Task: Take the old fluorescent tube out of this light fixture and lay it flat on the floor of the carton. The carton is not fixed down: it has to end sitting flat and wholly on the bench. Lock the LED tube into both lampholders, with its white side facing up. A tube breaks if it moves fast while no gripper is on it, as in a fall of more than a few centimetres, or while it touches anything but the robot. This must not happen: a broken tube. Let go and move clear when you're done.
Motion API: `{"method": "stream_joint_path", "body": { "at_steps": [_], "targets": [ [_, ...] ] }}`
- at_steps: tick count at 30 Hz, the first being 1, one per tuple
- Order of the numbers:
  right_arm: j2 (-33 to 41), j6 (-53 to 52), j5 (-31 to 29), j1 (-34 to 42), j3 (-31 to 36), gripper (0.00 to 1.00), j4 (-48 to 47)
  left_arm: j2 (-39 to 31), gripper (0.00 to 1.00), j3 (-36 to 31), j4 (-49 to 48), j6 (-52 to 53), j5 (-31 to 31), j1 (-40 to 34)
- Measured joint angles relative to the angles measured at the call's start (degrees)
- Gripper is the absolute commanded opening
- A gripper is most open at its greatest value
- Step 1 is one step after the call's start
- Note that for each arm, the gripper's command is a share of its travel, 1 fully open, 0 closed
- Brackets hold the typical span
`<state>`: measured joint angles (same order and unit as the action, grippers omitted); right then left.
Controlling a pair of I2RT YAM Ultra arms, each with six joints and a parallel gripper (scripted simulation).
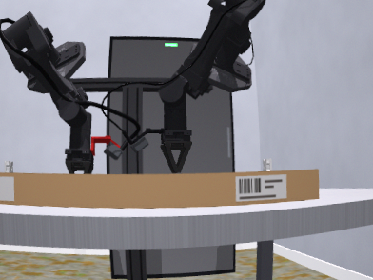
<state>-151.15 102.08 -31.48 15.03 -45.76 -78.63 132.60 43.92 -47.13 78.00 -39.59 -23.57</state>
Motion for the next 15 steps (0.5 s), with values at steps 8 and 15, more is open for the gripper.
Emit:
{"method": "stream_joint_path", "body": {
  "at_steps": [8,15],
  "targets": [
    [0.0,0.0,0.0,0.0,0.0,0.11,0.0,-0.4,0.49,0.6,2.4,-0.5,-0.2,-0.4],
    [0.0,0.0,0.0,0.0,0.0,0.11,0.0,2.1,0.49,3.2,1.2,0.9,0.9,1.2]
  ]
}}
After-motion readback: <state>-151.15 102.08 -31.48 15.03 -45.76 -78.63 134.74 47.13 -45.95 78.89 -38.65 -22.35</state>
